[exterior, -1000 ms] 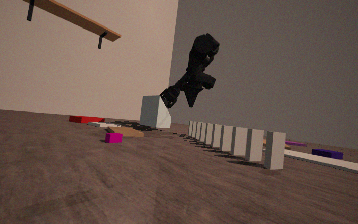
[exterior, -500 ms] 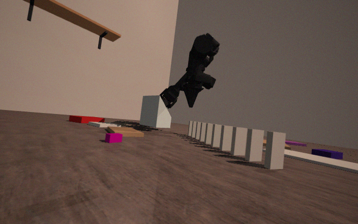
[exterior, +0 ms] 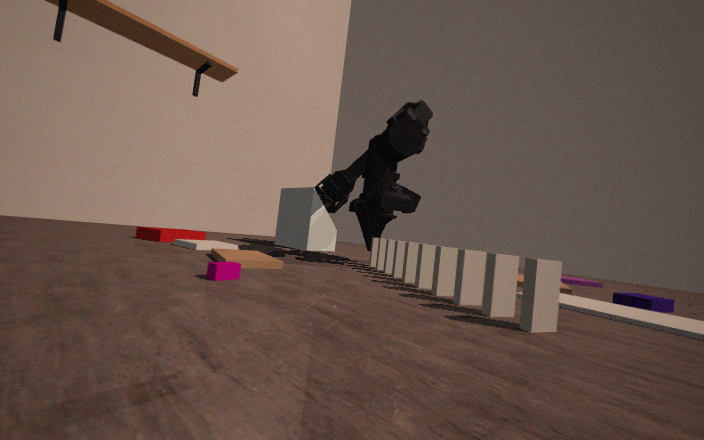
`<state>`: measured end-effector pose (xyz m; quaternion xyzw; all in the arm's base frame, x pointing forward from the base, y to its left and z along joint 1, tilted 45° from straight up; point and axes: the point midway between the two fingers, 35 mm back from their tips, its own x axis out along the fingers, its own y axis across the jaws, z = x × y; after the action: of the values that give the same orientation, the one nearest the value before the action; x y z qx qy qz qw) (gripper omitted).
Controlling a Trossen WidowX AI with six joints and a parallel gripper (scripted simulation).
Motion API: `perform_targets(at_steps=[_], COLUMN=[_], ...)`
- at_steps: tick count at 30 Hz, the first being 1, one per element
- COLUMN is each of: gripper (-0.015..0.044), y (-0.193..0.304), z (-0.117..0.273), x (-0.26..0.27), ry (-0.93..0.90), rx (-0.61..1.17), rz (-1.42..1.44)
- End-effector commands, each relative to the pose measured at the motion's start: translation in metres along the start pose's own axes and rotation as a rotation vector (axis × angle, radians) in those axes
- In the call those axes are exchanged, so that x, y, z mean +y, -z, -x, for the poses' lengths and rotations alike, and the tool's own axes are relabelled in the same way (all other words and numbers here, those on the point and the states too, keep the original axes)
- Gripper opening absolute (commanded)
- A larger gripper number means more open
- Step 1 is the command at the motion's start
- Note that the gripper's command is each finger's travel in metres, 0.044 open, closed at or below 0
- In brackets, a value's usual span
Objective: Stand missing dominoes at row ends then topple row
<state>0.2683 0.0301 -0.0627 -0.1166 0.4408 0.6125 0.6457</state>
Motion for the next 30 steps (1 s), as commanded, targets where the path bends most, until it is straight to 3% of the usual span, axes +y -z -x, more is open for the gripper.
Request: perform_targets(at_steps=[1, 23, 30], gripper=[0.0, 0.0, 0.0], y=[0.0, -0.001, 0.007], z=[-0.007, -0.005, 0.029], x=[-0.001, -0.036, -0.043], ry=[0.01, 0.012, 0.046], rx=[-0.011, -0.011, 0.024], rz=[-0.008, -0.006, -0.069])
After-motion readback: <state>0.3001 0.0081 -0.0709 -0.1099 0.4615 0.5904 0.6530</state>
